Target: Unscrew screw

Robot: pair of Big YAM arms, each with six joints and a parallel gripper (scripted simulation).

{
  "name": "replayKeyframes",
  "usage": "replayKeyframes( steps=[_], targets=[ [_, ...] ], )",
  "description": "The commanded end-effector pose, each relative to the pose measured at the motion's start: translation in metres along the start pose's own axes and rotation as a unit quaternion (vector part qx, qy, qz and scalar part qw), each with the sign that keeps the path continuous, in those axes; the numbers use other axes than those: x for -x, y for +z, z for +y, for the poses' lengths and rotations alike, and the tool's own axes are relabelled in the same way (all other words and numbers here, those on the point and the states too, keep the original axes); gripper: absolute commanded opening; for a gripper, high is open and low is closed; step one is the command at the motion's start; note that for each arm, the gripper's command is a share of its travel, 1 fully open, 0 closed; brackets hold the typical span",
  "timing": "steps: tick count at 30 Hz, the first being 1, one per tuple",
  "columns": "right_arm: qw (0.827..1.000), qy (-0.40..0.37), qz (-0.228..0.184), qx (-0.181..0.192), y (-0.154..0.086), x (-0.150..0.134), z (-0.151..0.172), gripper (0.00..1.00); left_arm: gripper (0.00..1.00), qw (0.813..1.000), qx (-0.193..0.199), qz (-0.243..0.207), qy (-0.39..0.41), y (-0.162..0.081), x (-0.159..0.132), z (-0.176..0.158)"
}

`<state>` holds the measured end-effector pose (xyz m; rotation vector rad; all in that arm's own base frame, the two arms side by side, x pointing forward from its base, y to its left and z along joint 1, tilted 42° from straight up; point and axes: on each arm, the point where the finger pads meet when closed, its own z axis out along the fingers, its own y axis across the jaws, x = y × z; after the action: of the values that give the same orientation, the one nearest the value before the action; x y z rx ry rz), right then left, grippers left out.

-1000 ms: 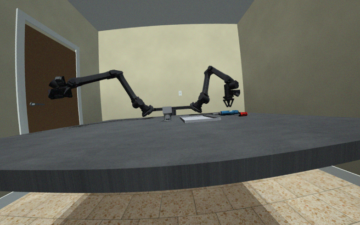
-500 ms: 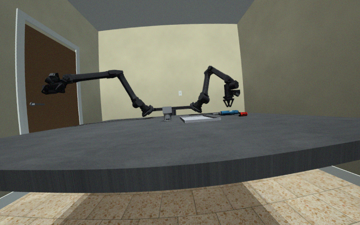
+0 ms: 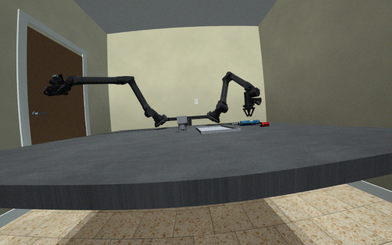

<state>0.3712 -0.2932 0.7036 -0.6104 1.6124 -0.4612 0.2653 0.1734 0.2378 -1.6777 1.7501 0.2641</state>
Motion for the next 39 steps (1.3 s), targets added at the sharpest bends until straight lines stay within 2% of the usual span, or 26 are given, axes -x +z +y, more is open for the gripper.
replayKeyframes(
  steps=[1,7,9,12,15,18,19,39],
  targets=[
    [0.999,-0.031,0.0,-0.025,-0.04,0.037,-0.027,0.86,0.65,1.0,-0.008,-0.004,-0.006,-0.008,0.007,-0.008],
    [0.999,-0.032,-0.006,-0.017,-0.033,0.042,-0.022,0.86,0.65,1.0,-0.008,-0.004,-0.006,-0.008,0.007,-0.008],
    [1.0,-0.016,0.0,-0.01,-0.027,0.026,-0.019,0.86,0.65,1.0,-0.008,-0.004,-0.006,-0.008,0.007,-0.008],
    [1.0,-0.015,0.006,-0.018,-0.033,0.021,-0.024,0.86,0.65,1.0,-0.008,-0.004,-0.006,-0.008,0.007,-0.008],
    [0.999,-0.036,-0.002,-0.025,-0.048,0.052,-0.012,0.86,0.65,1.0,-0.008,-0.004,-0.006,-0.008,0.007,-0.008],
    [0.999,-0.036,-0.003,-0.025,-0.048,0.053,-0.012,0.86,0.65,1.0,-0.008,-0.004,-0.006,-0.008,0.007,-0.008],
    [0.999,-0.029,-0.003,-0.023,-0.039,0.042,-0.018,0.86,0.65,1.0,-0.008,-0.004,-0.006,-0.008,0.007,-0.008],
    [0.999,-0.029,-0.003,-0.023,-0.039,0.042,-0.018,0.86,0.65,1.0,-0.008,-0.004,-0.006,-0.008,0.007,-0.008]
  ],
)
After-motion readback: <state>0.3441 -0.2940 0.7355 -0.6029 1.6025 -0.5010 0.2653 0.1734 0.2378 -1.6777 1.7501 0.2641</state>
